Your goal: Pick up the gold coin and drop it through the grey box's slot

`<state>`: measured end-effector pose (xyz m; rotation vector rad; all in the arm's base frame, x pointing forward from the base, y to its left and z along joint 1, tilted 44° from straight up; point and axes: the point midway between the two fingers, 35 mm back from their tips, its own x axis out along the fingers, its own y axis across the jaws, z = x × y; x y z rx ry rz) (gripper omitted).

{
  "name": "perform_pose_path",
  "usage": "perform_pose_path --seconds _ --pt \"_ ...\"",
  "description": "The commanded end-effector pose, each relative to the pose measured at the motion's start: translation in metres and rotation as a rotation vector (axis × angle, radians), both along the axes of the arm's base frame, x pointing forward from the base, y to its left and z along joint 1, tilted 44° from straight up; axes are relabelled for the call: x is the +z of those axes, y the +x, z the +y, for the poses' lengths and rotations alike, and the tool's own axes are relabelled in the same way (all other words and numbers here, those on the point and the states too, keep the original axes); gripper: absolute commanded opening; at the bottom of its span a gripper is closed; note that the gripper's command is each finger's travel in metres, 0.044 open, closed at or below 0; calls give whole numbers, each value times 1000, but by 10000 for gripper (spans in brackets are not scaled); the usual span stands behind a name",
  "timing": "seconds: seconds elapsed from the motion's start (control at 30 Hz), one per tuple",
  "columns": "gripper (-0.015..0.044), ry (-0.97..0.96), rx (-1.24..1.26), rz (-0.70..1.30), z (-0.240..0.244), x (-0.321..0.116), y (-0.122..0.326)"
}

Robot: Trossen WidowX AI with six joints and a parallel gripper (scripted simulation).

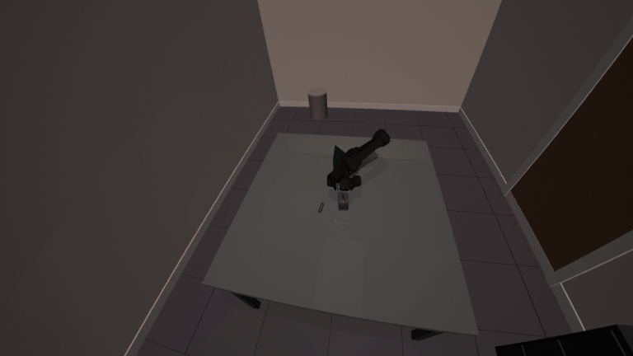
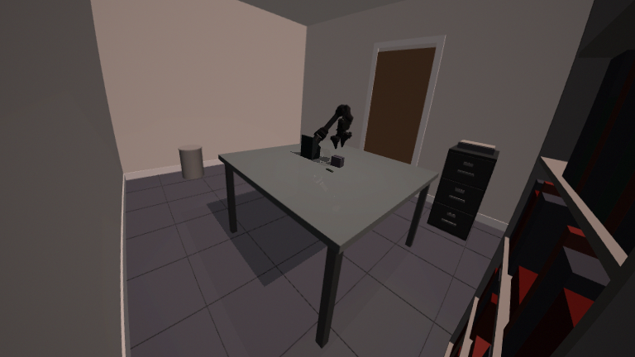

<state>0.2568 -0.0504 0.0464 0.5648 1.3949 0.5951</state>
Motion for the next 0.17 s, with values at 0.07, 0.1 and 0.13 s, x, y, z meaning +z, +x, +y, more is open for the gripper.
perform_pose_path --seconds 0.07,0.1,0.13 --pt "440 -1 9 0 -1 2 -1" --pt "440 -1 9 0 -1 2 -1" --pt "440 -1 9 0 -1 2 -1"
